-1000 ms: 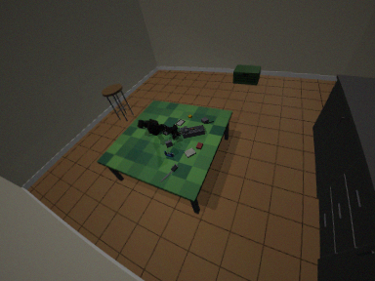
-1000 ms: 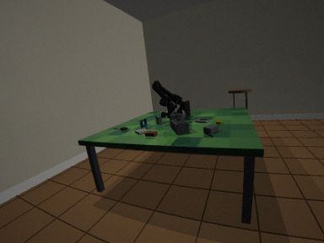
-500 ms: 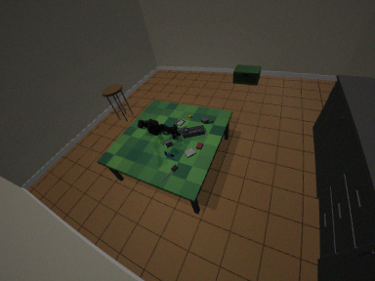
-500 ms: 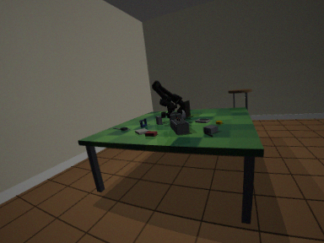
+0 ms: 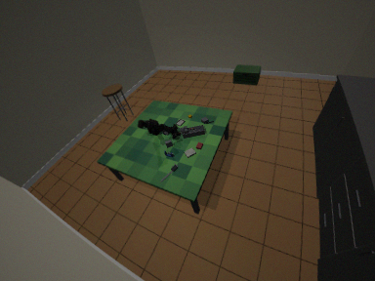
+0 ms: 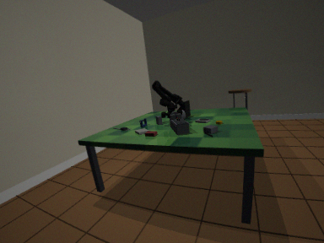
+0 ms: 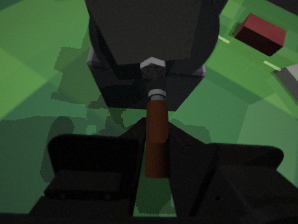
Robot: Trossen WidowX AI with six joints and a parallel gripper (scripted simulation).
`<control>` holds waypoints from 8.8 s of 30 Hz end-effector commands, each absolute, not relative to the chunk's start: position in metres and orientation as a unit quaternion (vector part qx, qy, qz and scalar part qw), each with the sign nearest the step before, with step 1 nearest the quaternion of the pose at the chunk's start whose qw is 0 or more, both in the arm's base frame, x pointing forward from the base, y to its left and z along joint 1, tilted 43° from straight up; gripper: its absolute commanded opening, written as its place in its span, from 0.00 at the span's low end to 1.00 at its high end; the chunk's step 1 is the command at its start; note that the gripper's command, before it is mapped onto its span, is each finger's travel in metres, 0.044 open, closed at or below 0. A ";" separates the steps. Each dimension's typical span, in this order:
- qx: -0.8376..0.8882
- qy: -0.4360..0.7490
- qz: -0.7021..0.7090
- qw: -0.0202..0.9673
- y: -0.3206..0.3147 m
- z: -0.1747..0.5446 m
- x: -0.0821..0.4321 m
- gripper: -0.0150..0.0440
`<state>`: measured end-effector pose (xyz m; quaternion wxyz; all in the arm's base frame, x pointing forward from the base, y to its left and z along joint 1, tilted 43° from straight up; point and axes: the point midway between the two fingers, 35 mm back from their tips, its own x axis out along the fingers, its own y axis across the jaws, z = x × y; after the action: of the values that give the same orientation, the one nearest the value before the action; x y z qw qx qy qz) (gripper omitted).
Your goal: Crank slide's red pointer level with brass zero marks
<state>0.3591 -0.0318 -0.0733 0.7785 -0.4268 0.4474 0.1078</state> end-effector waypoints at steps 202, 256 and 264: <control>-0.424 0.454 0.119 0.775 -0.003 -0.082 0.341 0.25; -0.423 0.453 0.119 0.775 0.021 -0.039 0.350 0.25; -0.423 0.453 0.119 0.775 0.020 -0.037 0.352 0.25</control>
<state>0.3481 0.0205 -0.0452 0.7707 -0.4216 0.4615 0.1238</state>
